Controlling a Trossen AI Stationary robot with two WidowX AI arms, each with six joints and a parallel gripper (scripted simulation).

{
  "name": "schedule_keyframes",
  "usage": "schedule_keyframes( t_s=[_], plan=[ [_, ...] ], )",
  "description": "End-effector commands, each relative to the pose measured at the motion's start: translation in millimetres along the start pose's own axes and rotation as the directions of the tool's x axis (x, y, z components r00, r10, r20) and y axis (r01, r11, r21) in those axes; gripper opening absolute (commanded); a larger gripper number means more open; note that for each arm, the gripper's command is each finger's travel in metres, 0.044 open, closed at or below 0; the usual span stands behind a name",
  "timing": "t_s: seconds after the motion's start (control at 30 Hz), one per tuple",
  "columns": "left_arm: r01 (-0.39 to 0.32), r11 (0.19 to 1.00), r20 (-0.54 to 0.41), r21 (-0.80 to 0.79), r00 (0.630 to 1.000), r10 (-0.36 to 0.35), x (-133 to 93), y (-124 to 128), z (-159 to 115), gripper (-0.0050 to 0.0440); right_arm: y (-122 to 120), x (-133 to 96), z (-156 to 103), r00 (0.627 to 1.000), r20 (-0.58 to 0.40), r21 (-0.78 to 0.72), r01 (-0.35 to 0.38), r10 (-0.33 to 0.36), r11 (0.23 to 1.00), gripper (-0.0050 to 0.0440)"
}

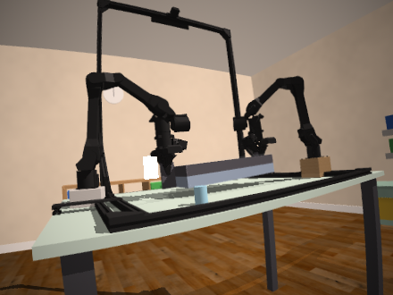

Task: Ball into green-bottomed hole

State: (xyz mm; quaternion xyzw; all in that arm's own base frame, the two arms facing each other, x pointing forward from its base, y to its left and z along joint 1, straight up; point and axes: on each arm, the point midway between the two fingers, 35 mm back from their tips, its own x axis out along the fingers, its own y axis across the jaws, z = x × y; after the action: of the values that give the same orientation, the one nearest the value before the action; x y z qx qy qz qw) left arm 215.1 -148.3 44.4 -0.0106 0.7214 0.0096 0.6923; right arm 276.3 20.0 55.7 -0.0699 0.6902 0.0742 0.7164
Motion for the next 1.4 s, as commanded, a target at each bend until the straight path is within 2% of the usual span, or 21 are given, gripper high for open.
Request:
schedule_keyframes(
  t_s=[0.0, 0.47, 1.13, 1.37],
  plan=[
    [-0.009, 1.0, 0.016, -0.001, 1.0, 0.009, 4, -1, 0, 0.002, 0, -5, 0, 1.0, -0.012, -0.002, 0.01, -0.01, 1.0, 0.002],
    [-0.002, 1.0, 0.083, -0.001, 0.997, 0.002, 20, 0, -2, 0.002, 0, -20, 4, 0.997, -0.079, -0.002, 0.003, -0.003, 1.0, 0.002],
    [-0.001, 1.0, -0.008, -0.001, 1.0, 0.001, -2, 0, 1, 0.002, -1, 1, -1, 1.0, 0.012, -0.002, 0.003, -0.003, 1.0, 0.002],
    [-0.002, 1.0, 0.003, -0.001, 1.0, 0.002, 1, 0, 1, 0.002, 0, -2, -1, 1.0, 0.001, -0.002, 0.003, -0.003, 1.0, 0.002]
  ],
)
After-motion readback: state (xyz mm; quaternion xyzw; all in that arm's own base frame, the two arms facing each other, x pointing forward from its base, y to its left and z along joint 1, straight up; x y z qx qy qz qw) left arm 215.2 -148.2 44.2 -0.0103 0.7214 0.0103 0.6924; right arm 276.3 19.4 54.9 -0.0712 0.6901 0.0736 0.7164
